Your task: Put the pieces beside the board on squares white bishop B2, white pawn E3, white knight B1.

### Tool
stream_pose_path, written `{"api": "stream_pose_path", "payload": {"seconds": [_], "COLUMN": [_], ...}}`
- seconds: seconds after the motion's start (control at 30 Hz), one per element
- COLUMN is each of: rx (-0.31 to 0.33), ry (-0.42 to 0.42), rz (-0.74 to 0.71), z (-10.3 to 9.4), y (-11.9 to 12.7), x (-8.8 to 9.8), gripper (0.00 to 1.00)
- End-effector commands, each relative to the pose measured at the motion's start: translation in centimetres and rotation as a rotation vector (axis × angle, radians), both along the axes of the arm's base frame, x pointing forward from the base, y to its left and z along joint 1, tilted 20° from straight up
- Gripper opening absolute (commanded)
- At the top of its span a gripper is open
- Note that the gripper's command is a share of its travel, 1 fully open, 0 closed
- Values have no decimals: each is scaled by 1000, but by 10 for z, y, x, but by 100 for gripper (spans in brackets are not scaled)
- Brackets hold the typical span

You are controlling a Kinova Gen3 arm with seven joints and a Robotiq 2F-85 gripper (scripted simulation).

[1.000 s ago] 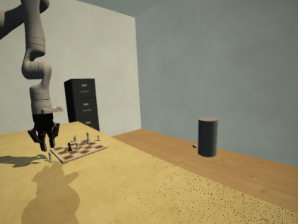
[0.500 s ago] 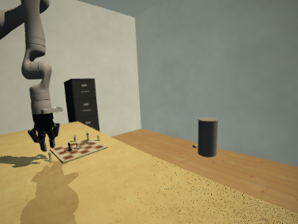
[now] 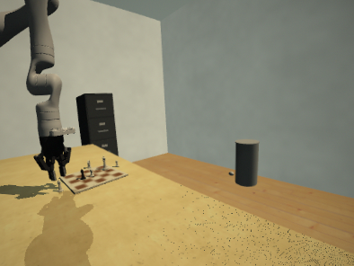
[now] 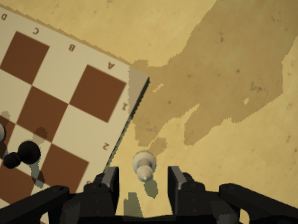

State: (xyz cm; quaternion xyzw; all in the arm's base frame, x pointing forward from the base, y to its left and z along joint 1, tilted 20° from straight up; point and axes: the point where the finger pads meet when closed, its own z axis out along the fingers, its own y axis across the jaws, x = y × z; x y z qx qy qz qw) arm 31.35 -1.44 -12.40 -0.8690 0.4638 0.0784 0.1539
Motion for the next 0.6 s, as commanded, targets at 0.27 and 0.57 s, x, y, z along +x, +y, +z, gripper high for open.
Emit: {"api": "stream_pose_path", "payload": {"seconds": [0.27, 0.57], "rx": [3, 3], "ry": [1, 1], "rz": [-6, -6], "z": [-19, -31], "y": [6, 11], "x": [-1, -1], "gripper": [37, 37]}}
